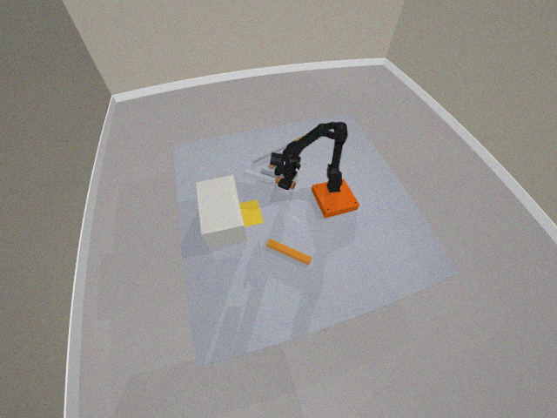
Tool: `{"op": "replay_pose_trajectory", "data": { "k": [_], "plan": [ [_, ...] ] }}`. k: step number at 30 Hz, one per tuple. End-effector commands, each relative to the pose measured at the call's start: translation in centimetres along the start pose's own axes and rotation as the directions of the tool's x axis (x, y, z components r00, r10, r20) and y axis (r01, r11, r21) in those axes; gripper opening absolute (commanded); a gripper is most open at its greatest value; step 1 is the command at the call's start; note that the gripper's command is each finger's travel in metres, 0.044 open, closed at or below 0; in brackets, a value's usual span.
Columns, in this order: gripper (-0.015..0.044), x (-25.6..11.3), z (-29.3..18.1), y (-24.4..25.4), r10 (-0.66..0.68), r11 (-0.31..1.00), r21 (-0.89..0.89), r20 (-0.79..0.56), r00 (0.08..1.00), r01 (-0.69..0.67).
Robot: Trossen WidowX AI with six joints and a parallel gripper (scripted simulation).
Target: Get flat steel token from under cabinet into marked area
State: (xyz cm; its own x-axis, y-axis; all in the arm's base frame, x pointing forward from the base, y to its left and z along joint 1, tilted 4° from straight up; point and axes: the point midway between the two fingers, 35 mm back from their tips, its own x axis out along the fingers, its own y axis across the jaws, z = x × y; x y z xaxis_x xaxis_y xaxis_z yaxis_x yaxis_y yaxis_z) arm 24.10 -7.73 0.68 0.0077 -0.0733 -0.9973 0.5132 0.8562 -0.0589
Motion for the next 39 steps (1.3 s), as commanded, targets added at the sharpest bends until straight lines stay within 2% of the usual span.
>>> {"op": "replay_pose_trajectory", "data": {
  "k": [1, 39],
  "plan": [
    [0.0, -0.02, 0.01, 0.01, 0.001, 1.0, -0.001, 0.0, 1.0, -0.001],
    [0.0, -0.21, 0.56, -0.61, -0.002, 0.966, -0.258, -0.002, 1.0, 0.001]
  ]
}}
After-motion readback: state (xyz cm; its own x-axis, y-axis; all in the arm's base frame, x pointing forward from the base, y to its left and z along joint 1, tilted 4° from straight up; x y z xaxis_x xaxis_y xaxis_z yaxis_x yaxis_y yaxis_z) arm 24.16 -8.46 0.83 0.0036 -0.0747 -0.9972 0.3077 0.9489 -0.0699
